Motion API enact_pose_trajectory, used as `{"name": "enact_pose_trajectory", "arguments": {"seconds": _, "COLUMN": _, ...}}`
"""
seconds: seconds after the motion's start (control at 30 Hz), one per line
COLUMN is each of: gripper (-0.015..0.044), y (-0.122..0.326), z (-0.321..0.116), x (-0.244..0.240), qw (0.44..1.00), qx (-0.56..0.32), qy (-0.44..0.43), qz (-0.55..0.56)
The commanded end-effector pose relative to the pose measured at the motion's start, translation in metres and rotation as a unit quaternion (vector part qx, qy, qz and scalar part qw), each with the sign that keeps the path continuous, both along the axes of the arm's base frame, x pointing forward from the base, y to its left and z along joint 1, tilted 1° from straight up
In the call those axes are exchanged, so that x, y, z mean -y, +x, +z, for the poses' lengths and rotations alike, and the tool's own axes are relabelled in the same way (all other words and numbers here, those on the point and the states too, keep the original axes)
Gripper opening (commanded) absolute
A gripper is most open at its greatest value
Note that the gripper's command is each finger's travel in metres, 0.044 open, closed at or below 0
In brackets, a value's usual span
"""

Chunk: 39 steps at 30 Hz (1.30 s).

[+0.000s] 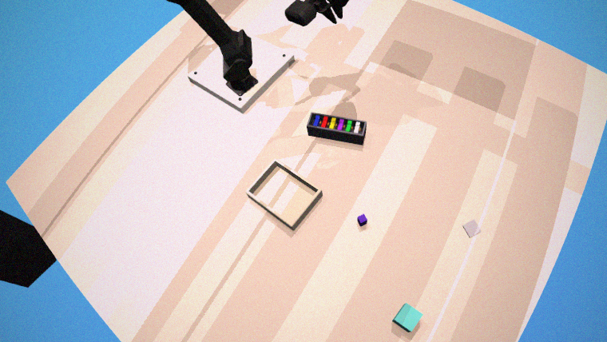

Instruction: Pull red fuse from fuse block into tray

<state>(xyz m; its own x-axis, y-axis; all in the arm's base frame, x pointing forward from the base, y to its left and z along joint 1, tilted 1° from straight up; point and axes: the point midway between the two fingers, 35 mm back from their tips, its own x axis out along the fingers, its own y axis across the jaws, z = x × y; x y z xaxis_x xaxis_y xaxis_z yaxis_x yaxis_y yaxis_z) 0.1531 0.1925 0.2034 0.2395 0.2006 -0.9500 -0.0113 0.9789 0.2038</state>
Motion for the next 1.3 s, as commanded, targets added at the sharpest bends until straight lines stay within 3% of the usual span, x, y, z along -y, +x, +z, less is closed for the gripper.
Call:
{"name": "enact_pose_trajectory", "arguments": {"seconds": 0.0, "gripper": 0.0069, "y": 0.041, "z": -0.032, "x": 0.026, "qw": 0.989, "qx": -0.042, "qy": -0.012, "qz": -0.142}}
{"name": "enact_pose_trajectory", "arguments": {"seconds": 0.37, "gripper": 0.0069, "y": 0.104, "z": -0.11, "x": 0.133, "qw": 0.868, "qx": -0.138, "qy": -0.018, "qz": -0.477}}
{"name": "enact_pose_trajectory", "arguments": {"seconds": 1.27, "gripper": 0.0069, "y": 0.101, "z": -0.129, "x": 0.142, "qw": 0.865, "qx": -0.139, "qy": -0.018, "qz": -0.482}}
